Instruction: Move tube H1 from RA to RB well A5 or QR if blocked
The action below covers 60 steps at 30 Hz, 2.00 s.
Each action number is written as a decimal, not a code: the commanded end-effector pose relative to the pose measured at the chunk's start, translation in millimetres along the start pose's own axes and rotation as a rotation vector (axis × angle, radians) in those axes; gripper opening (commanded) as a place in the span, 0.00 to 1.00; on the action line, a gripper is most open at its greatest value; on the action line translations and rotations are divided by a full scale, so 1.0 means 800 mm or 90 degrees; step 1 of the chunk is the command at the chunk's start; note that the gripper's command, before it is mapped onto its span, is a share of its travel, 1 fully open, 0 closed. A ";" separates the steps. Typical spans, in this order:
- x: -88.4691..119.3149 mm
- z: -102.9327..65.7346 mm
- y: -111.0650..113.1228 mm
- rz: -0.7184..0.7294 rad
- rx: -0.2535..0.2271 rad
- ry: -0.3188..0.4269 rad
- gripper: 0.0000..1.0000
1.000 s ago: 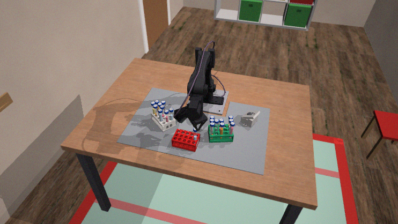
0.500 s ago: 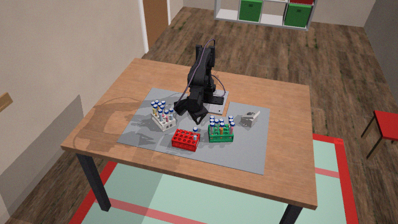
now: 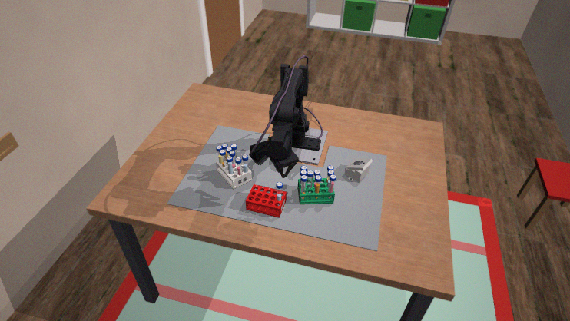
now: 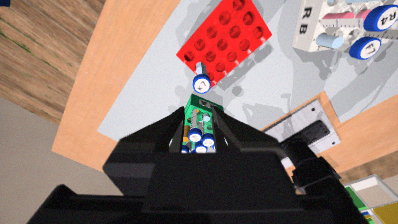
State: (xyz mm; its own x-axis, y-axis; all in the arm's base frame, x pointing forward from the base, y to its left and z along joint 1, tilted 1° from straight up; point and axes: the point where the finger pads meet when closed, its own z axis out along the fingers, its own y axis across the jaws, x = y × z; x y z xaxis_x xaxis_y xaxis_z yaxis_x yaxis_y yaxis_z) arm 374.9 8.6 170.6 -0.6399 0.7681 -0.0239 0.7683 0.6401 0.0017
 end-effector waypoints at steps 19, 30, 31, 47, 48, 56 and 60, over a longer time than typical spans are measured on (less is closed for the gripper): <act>-0.005 -0.015 0.000 0.000 0.005 0.000 0.30; 0.002 -0.015 0.003 -0.003 0.005 0.000 0.30; 0.002 -0.015 0.004 -0.003 0.005 0.000 0.30; -0.006 -0.015 -0.005 0.002 0.005 0.000 0.30; -0.006 -0.015 -0.005 0.002 0.005 0.000 0.30; 0.012 -0.015 -0.060 -0.105 0.015 0.009 0.30; 0.014 -0.012 -0.086 -0.190 0.002 -0.001 0.30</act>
State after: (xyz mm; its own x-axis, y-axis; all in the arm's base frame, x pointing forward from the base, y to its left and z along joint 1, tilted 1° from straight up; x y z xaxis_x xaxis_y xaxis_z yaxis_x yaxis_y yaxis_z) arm 325.8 -14.9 167.3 -0.7525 0.6582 0.0239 0.6569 0.7526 -0.0454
